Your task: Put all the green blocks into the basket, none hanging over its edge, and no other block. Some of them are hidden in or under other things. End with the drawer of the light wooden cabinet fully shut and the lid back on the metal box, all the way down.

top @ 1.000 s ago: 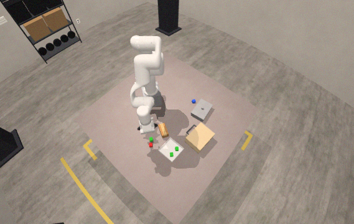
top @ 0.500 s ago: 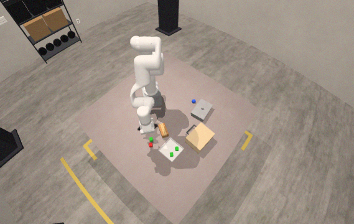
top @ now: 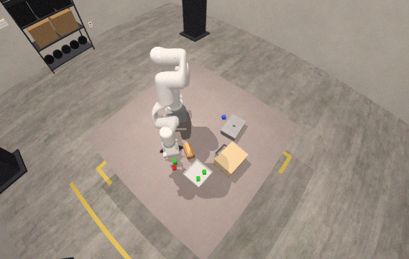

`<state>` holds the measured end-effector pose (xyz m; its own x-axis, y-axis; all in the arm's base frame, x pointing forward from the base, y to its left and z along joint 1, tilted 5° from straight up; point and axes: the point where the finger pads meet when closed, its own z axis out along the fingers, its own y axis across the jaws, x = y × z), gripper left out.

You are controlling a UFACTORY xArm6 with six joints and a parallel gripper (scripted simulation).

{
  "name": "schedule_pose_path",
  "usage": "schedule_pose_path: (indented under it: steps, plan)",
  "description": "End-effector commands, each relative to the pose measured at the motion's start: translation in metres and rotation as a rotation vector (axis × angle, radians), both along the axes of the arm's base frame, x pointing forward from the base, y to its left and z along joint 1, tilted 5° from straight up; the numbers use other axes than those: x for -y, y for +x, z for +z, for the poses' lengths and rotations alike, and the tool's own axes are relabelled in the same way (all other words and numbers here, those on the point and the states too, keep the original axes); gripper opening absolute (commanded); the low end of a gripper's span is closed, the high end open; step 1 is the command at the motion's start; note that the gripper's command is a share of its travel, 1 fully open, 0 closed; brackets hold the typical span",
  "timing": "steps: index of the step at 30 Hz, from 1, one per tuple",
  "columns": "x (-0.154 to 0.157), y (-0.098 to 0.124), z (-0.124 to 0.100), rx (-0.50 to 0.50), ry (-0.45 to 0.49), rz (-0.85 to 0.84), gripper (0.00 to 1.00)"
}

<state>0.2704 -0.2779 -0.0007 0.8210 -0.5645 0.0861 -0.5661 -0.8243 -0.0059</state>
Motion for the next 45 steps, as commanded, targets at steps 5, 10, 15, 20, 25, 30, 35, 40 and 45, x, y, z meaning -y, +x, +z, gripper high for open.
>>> schedule_pose_path:
  steps: [5, 10, 15, 20, 25, 30, 35, 40, 45]
  plan:
    - [0.004, 0.005, -0.044, 0.004, -0.002, 0.000, 0.57]
    - [0.004, 0.006, -0.058, 0.004, -0.002, 0.000, 0.57]
    - [0.005, 0.008, -0.073, 0.004, -0.002, 0.000, 0.57]
    - [0.006, 0.008, -0.081, 0.004, -0.002, 0.000, 0.57]
    - [0.006, 0.009, -0.084, 0.004, -0.002, 0.000, 0.57]
    - [0.006, 0.009, -0.087, 0.004, -0.002, 0.000, 0.57]
    - [0.006, 0.009, -0.089, 0.004, -0.002, 0.000, 0.57]
    - [0.006, 0.009, -0.089, 0.004, -0.002, 0.000, 0.57]
    - [0.006, 0.009, -0.089, 0.004, -0.002, 0.000, 0.57]
